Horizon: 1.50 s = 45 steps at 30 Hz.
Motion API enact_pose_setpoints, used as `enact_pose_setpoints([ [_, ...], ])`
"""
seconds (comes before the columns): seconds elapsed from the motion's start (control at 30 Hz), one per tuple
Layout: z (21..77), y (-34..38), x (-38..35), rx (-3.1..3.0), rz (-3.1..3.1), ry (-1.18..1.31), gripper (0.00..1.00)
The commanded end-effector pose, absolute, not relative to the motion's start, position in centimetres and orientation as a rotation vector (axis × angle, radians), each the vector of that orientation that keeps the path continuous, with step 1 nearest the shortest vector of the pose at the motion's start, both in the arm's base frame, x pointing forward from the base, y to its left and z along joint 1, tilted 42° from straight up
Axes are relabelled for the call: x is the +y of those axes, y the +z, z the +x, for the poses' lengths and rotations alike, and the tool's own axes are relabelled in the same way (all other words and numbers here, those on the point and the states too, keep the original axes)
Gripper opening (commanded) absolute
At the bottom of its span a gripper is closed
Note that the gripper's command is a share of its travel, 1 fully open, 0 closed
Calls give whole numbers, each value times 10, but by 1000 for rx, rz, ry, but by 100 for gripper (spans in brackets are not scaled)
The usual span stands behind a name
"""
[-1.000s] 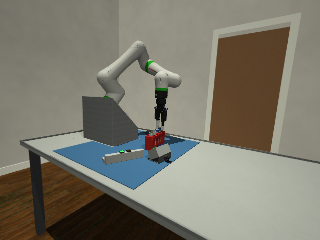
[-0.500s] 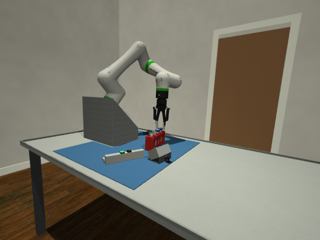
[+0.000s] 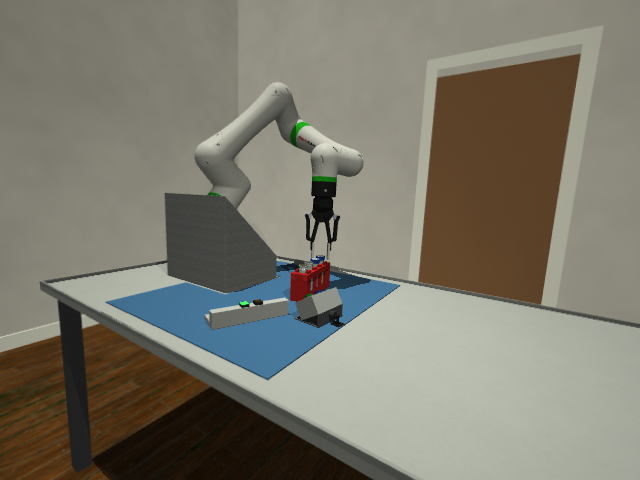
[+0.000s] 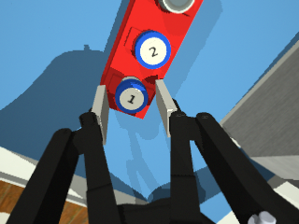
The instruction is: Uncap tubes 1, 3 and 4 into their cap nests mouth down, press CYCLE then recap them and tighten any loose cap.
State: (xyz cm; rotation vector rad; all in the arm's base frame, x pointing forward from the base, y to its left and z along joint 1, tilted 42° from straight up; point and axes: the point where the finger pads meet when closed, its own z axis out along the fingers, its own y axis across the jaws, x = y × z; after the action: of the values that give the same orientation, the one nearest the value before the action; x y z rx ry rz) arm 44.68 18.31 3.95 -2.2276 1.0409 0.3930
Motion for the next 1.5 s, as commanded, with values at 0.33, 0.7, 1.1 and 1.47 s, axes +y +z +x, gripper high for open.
enact_pose_setpoints([
  [0.33, 447, 40, 183, 1004, -2221, 388, 0],
  [0.7, 447, 39, 183, 1231, -2127, 477, 0],
  [1.1, 447, 39, 183, 1853, -1736, 719, 0],
  [1.47, 447, 39, 184, 2103, -1510, 816, 0],
])
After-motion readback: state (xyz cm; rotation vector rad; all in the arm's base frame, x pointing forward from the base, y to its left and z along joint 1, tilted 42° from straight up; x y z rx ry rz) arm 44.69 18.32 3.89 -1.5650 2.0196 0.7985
